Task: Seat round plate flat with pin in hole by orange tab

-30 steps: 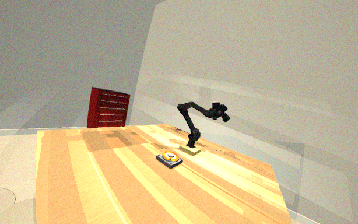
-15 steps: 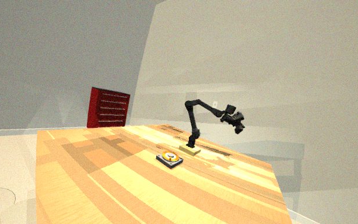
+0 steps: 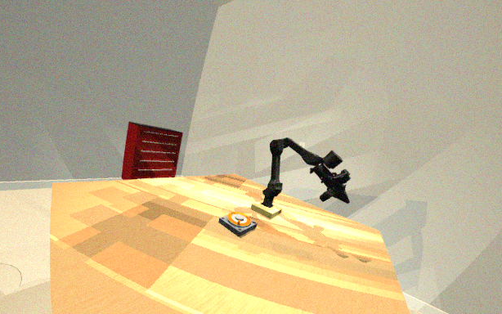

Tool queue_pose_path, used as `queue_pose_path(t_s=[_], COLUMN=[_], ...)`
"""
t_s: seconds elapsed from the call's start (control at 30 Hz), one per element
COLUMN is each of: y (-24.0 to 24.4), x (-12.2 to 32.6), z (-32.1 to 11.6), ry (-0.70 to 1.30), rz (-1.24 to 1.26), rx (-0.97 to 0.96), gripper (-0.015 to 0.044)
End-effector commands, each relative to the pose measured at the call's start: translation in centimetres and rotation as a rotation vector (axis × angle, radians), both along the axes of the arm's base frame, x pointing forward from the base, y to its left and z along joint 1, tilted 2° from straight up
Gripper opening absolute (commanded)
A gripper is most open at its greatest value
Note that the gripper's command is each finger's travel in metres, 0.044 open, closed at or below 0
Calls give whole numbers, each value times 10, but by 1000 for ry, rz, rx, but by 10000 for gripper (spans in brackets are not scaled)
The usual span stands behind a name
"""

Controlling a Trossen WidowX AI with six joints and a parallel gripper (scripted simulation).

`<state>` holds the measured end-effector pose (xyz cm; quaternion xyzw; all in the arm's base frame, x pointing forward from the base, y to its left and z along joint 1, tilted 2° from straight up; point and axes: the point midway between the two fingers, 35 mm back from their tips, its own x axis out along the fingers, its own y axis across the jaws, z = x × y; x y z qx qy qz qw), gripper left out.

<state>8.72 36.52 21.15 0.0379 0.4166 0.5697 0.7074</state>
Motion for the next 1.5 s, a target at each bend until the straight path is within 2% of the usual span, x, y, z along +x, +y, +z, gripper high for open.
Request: queue_pose_path(t_s=[0.0,0.17,0.23,0.43,0.53,0.7,0.77,0.93,1.17,1.47], y=[-17,-61,-69,-151,-174,-257,-268,-335,-337,-336], x=[51,123,133,198,210,238,240,242,241,239], z=[-17,-46,-51,-84,-90,-110,-112,-123,-127,-169], ry=[16,53,59,150,181,321,342,492,498,499], rz=[-153,-371,-400,-617,-662,-796,-809,-882,-884,-884], rx=[-93,-264,-293,-534,-590,-769,-788,-905,-909,-909], gripper=[0,0,0,0,0,0,0,0,0,0])
